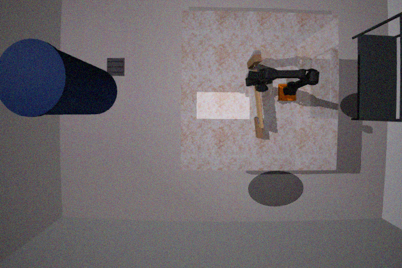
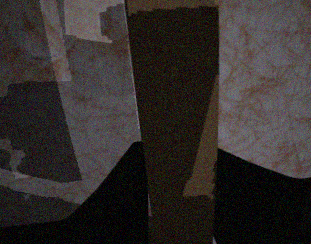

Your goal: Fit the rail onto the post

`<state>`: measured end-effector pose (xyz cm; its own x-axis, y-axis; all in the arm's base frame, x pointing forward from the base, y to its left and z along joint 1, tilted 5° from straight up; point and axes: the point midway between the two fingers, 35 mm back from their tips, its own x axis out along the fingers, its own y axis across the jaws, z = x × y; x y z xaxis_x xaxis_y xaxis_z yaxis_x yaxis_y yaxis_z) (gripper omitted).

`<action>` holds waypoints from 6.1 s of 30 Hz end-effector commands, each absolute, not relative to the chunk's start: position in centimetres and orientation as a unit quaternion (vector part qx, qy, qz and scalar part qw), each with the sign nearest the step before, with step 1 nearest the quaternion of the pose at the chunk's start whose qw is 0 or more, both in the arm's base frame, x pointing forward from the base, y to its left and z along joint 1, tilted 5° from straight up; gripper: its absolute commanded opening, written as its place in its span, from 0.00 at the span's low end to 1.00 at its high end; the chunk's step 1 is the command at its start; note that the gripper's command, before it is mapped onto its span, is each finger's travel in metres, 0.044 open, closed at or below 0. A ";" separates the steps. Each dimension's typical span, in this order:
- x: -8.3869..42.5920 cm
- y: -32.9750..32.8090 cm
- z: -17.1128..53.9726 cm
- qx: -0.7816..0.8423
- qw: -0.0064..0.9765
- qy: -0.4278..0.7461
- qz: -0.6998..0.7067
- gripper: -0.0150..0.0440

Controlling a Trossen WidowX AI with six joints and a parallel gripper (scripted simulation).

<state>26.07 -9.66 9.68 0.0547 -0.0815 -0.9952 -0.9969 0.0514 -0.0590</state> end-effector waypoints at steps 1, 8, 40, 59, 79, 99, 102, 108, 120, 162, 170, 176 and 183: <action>26.1 -10.0 9.8 -0.522 0.506 0.519 0.450 0.25; 26.1 -10.2 9.9 -0.522 0.506 0.519 0.449 0.25; 26.3 -11.0 10.4 -0.522 0.506 0.519 0.449 0.25; 26.4 -11.6 10.3 -0.523 0.505 0.519 0.449 0.25; 26.3 -12.2 10.3 -0.523 0.505 0.520 0.449 0.25; 26.2 -12.8 10.4 -0.523 0.505 0.520 0.449 0.25; 26.2 -12.9 10.4 -0.523 0.505 0.520 0.449 0.25; 26.2 -12.9 10.3 -0.523 0.505 0.520 0.449 0.25; 26.2 -12.9 10.3 -0.523 0.505 0.520 0.449 0.25; 26.2 -12.9 10.5 -0.523 0.505 0.520 0.449 0.25; 26.2 -12.9 10.5 -0.523 0.505 0.520 0.449 0.25; 26.2 -12.9 10.5 -0.523 0.505 0.520 0.449 0.25; 26.2 -12.9 10.6 -0.523 0.505 0.520 0.449 0.25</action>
